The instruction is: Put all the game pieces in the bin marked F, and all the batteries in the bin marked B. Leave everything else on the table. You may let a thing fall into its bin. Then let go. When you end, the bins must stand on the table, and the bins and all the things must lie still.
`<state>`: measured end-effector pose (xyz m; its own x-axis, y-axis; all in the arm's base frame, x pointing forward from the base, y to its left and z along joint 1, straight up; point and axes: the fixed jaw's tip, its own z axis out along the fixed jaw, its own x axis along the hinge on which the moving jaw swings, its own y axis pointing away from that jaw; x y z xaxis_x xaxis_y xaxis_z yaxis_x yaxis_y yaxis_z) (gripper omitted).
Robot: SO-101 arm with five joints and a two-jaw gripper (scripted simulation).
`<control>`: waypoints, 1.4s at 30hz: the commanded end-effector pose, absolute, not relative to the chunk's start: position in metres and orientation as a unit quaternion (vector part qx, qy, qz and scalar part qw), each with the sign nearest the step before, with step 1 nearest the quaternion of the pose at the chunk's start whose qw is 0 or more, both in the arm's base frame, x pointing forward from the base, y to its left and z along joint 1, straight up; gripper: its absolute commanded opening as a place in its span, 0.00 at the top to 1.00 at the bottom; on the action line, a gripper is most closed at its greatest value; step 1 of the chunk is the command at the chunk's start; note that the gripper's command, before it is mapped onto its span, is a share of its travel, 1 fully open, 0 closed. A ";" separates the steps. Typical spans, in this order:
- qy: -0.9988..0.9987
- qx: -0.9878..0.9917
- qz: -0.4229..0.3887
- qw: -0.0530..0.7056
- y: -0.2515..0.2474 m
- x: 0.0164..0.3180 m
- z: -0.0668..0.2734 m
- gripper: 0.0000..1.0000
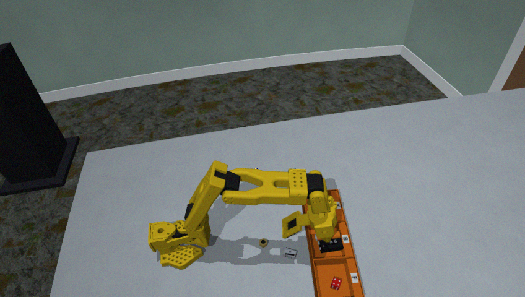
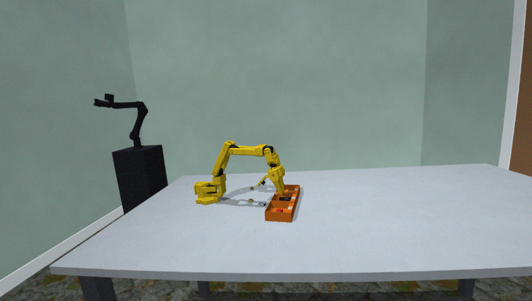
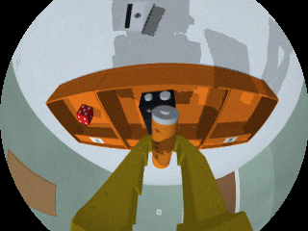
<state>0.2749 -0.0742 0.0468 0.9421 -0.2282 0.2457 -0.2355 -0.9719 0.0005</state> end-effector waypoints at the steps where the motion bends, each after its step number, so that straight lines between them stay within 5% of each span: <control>1: -0.119 0.979 0.166 0.021 -0.079 0.282 0.064 1.00; 42: -0.119 0.979 0.166 0.021 -0.079 0.283 0.050 1.00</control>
<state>0.2757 -0.0744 0.0342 0.9392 -0.2274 0.2574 -0.2354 -0.9719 0.0002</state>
